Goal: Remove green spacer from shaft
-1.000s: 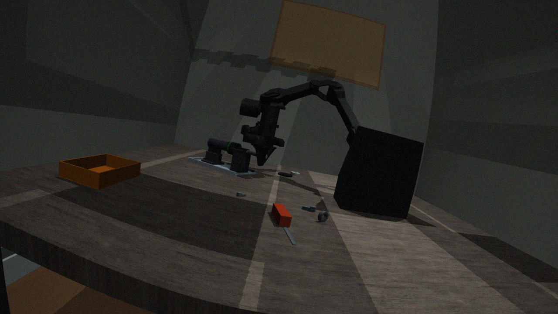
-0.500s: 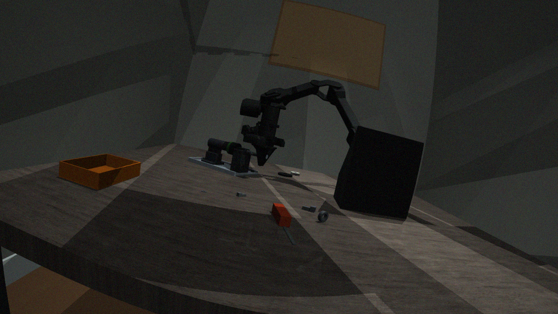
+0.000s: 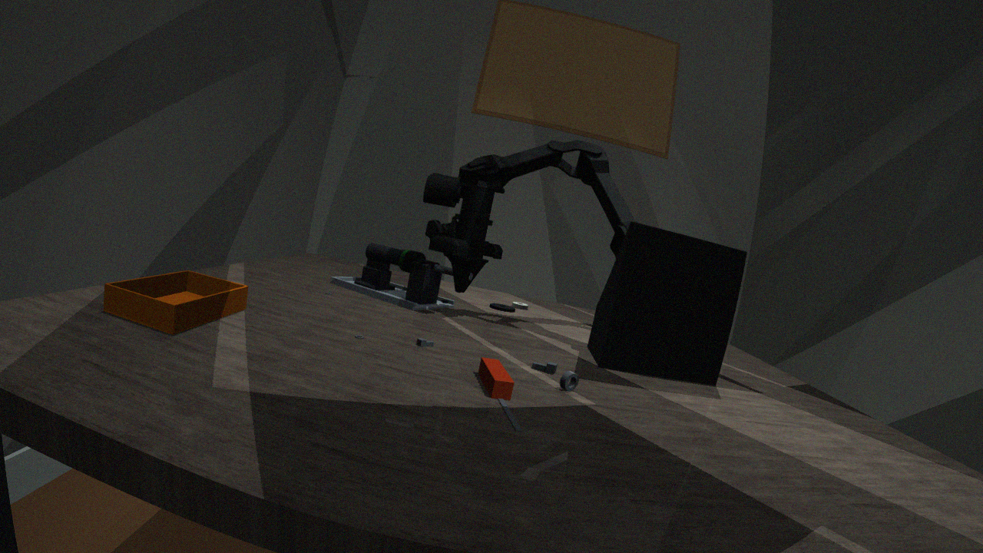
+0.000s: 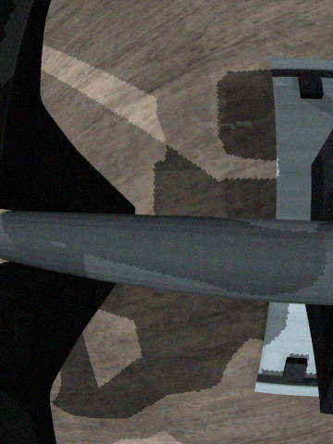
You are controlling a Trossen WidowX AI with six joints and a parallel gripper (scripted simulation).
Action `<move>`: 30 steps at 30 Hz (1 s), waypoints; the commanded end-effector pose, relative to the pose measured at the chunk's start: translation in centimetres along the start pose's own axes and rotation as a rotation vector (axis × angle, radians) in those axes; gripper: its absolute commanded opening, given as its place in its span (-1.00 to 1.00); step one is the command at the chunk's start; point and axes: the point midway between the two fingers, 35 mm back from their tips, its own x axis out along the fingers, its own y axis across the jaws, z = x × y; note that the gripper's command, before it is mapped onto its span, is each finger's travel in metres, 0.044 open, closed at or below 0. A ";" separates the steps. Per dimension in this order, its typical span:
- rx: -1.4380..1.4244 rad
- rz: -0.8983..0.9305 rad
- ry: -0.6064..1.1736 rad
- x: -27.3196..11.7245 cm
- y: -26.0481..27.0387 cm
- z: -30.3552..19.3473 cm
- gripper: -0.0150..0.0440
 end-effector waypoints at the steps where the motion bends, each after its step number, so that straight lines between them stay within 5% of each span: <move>1: 0.006 0.001 0.000 0.0 0.0 -0.1 -0.49; 30: 0.006 0.001 0.000 0.0 0.0 -0.4 -0.49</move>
